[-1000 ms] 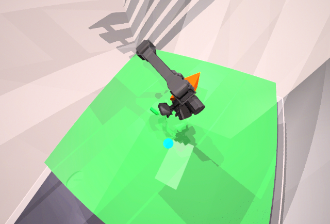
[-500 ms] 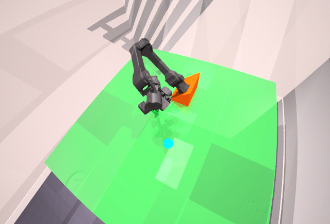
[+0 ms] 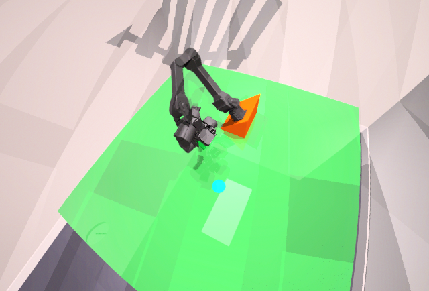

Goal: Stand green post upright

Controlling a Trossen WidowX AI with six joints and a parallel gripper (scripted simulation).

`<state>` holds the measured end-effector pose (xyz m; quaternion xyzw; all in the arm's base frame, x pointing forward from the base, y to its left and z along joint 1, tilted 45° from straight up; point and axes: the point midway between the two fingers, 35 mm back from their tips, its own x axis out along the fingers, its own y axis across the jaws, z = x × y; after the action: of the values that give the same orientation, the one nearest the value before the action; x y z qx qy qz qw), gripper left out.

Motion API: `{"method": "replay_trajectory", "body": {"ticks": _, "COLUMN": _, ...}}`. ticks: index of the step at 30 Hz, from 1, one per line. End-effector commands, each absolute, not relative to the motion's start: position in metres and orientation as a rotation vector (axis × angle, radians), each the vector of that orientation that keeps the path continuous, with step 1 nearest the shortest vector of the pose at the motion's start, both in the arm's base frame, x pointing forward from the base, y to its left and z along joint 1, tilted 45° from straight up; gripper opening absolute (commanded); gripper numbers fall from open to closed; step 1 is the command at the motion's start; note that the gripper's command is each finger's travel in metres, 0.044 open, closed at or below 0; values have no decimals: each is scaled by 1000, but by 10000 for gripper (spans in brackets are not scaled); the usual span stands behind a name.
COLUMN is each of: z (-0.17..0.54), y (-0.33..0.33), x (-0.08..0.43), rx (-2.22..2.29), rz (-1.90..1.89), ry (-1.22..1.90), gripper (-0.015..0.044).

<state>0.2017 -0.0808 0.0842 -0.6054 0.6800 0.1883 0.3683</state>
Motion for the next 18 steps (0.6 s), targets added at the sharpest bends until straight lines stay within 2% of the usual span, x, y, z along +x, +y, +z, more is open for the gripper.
{"method": "replay_trajectory", "body": {"ticks": 1, "z": 60, "y": -109, "x": 198, "rx": -1565, "rz": 476, "ry": 1754, "gripper": 233}}
{"method": "replay_trajectory", "body": {"ticks": 8, "z": 45, "y": -129, "x": 192, "rx": -1574, "rz": 463, "ry": 1765, "gripper": 233}}
{"method": "replay_trajectory", "body": {"ticks": 16, "z": 45, "y": -129, "x": 192, "rx": -1574, "rz": 463, "ry": 1765, "gripper": 23}}
{"method": "replay_trajectory", "body": {"ticks": 18, "z": 45, "y": -129, "x": 192, "rx": -1574, "rz": 463, "ry": 1765, "gripper": 23}}
